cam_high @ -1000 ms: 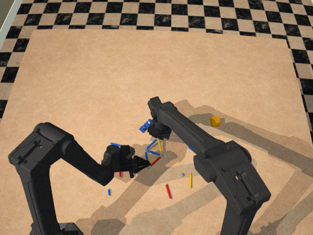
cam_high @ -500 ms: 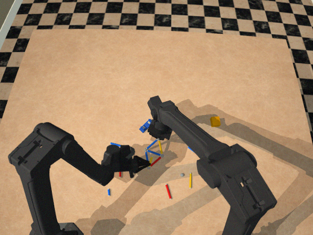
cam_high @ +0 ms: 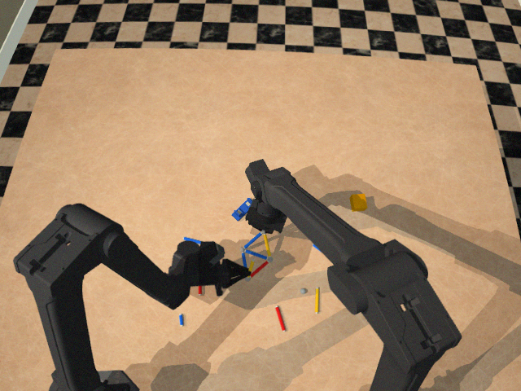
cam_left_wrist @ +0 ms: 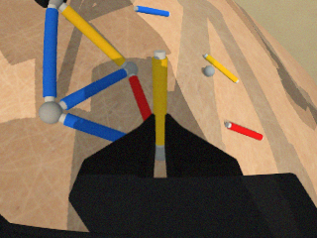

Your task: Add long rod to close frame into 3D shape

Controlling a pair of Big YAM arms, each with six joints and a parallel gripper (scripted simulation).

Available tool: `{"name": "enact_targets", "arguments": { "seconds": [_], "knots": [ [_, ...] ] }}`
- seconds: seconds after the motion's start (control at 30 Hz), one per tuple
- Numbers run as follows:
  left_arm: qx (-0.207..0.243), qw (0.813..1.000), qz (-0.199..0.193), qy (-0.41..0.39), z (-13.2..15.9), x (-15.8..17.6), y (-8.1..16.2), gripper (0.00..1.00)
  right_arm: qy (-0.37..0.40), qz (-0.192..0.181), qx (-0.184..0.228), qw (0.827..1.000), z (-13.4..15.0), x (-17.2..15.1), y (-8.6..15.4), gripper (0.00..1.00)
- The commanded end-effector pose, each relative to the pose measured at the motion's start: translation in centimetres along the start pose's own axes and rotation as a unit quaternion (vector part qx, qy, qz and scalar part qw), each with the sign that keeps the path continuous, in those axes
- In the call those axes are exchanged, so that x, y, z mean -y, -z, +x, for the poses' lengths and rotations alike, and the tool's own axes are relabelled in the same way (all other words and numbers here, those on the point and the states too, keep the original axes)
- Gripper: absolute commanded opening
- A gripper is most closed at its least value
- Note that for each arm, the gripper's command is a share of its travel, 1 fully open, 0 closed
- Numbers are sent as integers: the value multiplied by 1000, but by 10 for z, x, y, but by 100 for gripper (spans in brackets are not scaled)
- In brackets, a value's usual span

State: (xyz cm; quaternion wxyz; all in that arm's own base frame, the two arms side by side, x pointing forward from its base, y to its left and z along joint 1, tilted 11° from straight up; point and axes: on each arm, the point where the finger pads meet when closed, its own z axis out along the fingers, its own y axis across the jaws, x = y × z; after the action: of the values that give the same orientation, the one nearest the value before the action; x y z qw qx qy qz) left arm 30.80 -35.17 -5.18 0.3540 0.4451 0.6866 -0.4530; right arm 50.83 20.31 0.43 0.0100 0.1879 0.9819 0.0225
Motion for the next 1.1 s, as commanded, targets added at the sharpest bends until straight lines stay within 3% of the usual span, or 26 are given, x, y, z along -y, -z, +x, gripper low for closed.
{"name": "enact_targets", "arguments": {
  "seconds": [0.0, 0.5, 0.6, 0.97, 1.07],
  "knots": [
    [4, 1000, 1, -4, -2, 0, 0, 0, 4, -7, 2, 1000, 12, -7, 17, 0],
    [4, 1000, 1, -4, -2, 0, 0, 0, 0, -10, 10, 1000, 25, -7, 37, 0],
    [4, 1000, 1, -4, -2, 0, 0, 0, -5, -4, 4, 1000, 25, -3, 27, 0],
    [4, 1000, 1, -4, -2, 0, 0, 0, 0, -5, 5, 1000, 25, -4, 27, 0],
    [4, 1000, 1, -4, -2, 0, 0, 0, 4, 2, -7, 1000, 42, -1, 25, 0]
  ]
}}
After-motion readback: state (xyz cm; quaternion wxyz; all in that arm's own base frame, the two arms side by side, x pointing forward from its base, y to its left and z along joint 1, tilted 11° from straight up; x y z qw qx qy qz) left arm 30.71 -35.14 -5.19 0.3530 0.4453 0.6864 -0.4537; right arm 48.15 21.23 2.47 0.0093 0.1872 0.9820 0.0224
